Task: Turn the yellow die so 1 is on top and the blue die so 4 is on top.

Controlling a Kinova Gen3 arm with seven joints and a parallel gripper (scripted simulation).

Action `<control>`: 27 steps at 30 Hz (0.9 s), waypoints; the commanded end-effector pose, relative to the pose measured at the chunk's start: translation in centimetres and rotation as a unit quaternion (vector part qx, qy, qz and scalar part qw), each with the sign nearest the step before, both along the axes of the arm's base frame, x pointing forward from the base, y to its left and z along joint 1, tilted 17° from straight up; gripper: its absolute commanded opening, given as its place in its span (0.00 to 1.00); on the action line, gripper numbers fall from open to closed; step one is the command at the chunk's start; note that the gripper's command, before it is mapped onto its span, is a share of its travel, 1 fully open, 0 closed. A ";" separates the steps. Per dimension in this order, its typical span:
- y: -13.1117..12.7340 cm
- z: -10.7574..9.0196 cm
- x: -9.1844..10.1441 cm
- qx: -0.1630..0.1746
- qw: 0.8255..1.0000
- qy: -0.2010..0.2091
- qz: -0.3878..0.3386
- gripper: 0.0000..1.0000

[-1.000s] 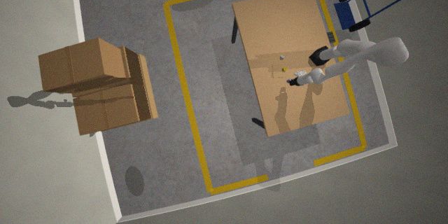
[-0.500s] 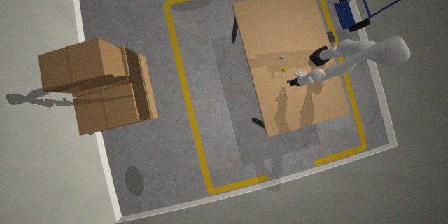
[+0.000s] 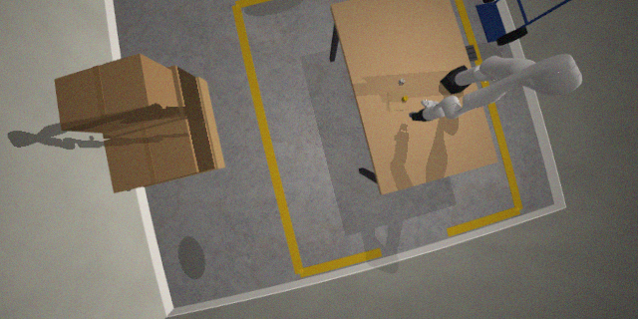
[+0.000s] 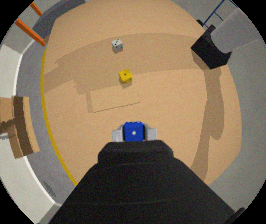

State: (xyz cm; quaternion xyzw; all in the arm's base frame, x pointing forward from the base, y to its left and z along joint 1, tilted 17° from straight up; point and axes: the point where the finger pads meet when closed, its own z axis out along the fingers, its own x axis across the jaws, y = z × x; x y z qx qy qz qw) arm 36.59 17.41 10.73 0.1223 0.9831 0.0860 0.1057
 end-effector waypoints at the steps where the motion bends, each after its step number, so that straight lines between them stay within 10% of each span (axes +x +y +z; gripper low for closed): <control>1: 0.0 -0.1 -0.1 0.002 1.000 0.004 -0.019 0.57; 17: -0.6 -1.2 -1.0 0.074 0.931 0.062 -0.351 0.57; 27: -0.3 -1.4 -0.4 0.131 0.796 0.092 -0.584 0.57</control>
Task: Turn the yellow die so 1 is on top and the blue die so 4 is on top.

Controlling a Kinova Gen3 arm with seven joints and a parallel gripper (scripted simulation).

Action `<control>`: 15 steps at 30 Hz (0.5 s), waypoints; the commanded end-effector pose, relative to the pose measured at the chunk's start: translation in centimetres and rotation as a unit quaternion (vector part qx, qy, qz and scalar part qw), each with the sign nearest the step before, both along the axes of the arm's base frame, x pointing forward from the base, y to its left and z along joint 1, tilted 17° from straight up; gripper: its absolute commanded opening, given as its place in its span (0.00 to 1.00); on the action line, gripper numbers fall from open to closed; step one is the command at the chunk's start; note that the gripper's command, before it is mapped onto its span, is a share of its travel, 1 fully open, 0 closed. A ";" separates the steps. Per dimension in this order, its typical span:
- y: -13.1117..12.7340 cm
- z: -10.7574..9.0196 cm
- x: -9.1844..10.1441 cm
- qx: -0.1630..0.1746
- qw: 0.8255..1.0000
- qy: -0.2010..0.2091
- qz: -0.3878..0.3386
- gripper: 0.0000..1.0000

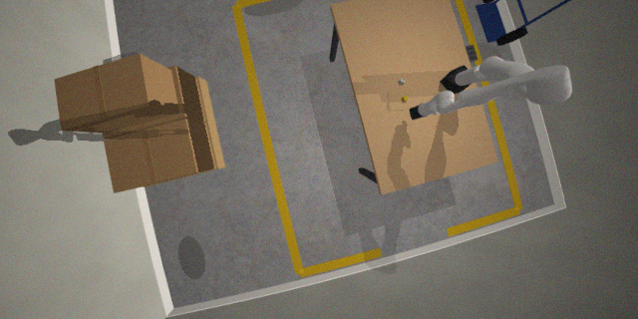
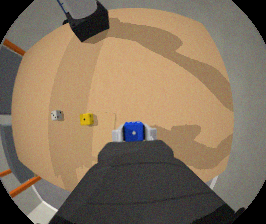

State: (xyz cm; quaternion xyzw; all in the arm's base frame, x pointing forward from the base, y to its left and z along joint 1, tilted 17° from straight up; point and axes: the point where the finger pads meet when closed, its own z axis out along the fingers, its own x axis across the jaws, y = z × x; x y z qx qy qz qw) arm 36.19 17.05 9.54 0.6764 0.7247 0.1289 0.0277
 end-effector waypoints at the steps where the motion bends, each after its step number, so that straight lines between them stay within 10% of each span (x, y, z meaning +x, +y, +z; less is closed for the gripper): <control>1: 0.1 -0.2 0.1 0.005 0.999 0.008 -0.047 0.57; 15: 0.5 0.1 1.6 0.059 0.964 0.028 -0.257 0.57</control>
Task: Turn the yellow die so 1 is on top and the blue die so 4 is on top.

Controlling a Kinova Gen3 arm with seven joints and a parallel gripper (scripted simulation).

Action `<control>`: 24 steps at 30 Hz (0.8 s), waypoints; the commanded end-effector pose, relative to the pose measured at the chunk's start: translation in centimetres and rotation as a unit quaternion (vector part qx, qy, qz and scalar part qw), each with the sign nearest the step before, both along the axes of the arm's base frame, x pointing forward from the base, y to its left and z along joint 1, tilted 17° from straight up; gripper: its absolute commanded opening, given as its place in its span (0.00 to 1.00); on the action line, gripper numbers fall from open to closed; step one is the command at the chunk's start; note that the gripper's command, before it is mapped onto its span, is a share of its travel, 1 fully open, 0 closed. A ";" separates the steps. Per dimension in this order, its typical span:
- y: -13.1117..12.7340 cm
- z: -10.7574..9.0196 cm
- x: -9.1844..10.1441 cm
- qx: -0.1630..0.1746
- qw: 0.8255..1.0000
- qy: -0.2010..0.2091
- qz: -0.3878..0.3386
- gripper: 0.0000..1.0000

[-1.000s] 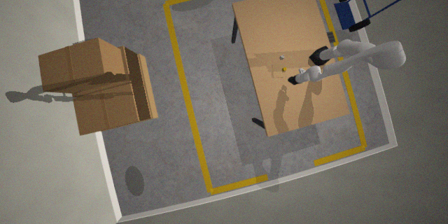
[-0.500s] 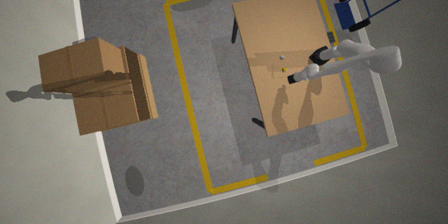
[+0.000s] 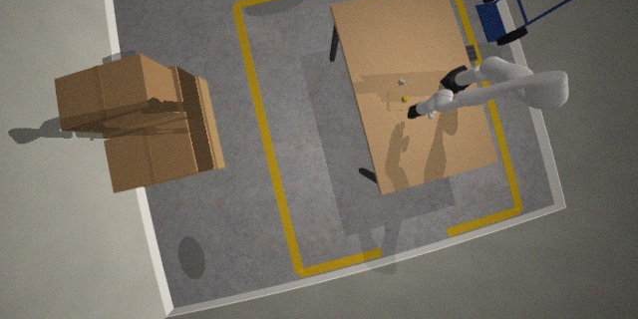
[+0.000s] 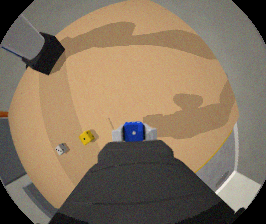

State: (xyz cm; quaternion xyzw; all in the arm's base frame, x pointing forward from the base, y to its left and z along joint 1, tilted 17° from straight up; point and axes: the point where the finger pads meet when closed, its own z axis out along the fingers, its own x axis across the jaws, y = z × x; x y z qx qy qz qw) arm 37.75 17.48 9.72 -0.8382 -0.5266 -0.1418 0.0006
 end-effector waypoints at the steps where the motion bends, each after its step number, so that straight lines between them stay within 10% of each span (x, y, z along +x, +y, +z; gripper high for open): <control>1: 0.1 0.0 0.1 0.003 1.000 0.002 -0.020 0.57; 24: 0.2 0.1 0.6 0.014 0.998 0.002 -0.069 0.57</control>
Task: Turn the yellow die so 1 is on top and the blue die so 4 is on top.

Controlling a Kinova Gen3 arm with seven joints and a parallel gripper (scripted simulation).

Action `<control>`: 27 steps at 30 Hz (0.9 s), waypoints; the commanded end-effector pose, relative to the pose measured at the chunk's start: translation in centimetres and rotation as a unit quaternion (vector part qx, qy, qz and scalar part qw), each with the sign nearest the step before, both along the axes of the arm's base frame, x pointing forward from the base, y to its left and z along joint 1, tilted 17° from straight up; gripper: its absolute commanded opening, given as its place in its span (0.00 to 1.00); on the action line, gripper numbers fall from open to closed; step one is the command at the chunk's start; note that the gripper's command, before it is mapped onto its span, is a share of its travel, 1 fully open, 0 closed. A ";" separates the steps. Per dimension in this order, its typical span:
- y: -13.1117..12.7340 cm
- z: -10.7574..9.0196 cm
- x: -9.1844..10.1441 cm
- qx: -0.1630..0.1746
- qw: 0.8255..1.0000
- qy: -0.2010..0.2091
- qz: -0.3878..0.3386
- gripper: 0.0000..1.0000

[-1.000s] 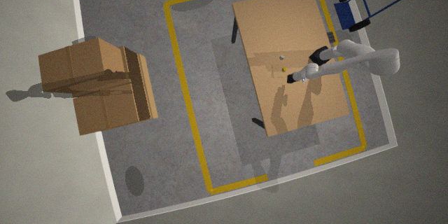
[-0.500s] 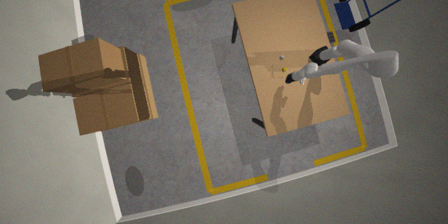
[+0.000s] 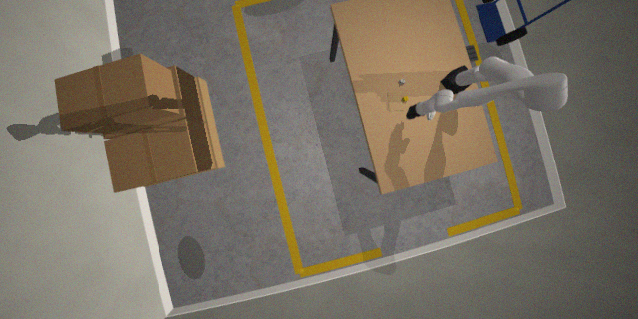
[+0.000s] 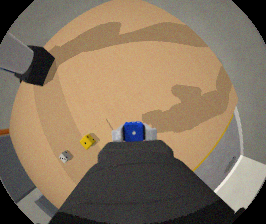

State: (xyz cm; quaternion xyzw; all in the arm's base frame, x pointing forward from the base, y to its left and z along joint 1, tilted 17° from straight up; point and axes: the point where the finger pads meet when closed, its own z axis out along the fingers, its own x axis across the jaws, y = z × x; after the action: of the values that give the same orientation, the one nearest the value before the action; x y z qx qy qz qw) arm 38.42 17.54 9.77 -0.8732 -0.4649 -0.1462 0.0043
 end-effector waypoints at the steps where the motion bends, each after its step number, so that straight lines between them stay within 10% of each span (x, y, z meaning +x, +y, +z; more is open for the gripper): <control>1: 0.1 0.0 -0.1 0.000 1.000 -0.001 0.001 0.57; 27: 0.2 -0.2 -0.2 -0.092 0.985 -0.141 -0.044 0.57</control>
State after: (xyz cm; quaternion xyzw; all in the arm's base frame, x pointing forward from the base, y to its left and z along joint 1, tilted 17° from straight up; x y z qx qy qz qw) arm 39.84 15.84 10.30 -0.8745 -0.4086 -0.2277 -0.1284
